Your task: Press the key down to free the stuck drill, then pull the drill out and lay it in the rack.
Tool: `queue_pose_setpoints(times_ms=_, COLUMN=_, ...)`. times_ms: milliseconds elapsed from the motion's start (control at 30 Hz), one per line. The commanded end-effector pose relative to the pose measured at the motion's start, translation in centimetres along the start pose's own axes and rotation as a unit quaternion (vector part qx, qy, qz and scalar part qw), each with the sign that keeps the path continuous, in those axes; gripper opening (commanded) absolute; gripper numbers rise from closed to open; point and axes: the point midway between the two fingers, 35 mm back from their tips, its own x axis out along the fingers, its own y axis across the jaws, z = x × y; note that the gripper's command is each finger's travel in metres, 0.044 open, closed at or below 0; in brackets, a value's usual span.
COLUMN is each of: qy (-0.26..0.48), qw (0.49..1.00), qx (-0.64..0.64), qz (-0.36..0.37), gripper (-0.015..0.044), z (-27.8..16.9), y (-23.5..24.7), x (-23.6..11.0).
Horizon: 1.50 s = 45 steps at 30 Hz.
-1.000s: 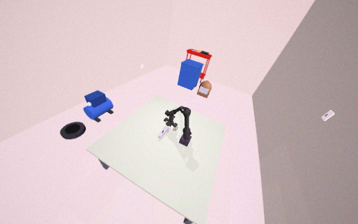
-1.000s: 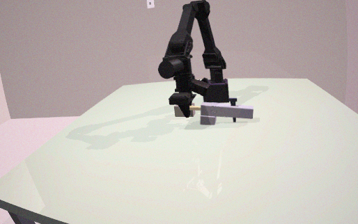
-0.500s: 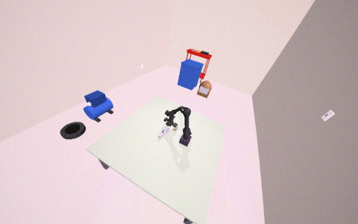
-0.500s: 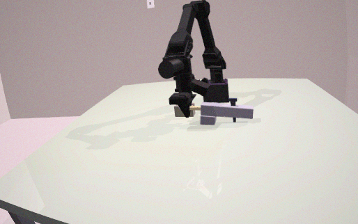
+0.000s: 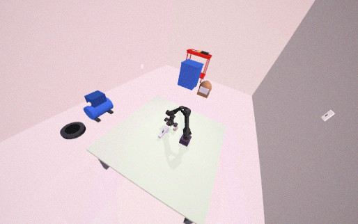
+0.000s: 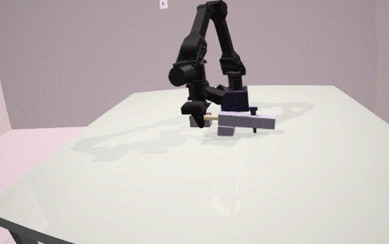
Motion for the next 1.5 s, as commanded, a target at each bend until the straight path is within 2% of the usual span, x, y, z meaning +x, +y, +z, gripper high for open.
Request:
queue_pose_setpoints(times_ms=0, qy=0.003, qw=1.000, qx=-0.001, qz=-0.003, gripper=0.0000, z=-0.6, y=-0.3, x=-0.2)
queue_pose_setpoints(times_ms=1200, qy=0.006, qw=1.000, qx=-0.001, qz=-0.003, gripper=0.0000, z=-6.0, y=-0.4, x=-0.9)
queue_pose_setpoints(times_ms=1467, qy=0.006, qw=1.000, qx=-0.001, qz=-0.003, gripper=0.0000, z=-5.9, y=-0.2, x=-1.1)
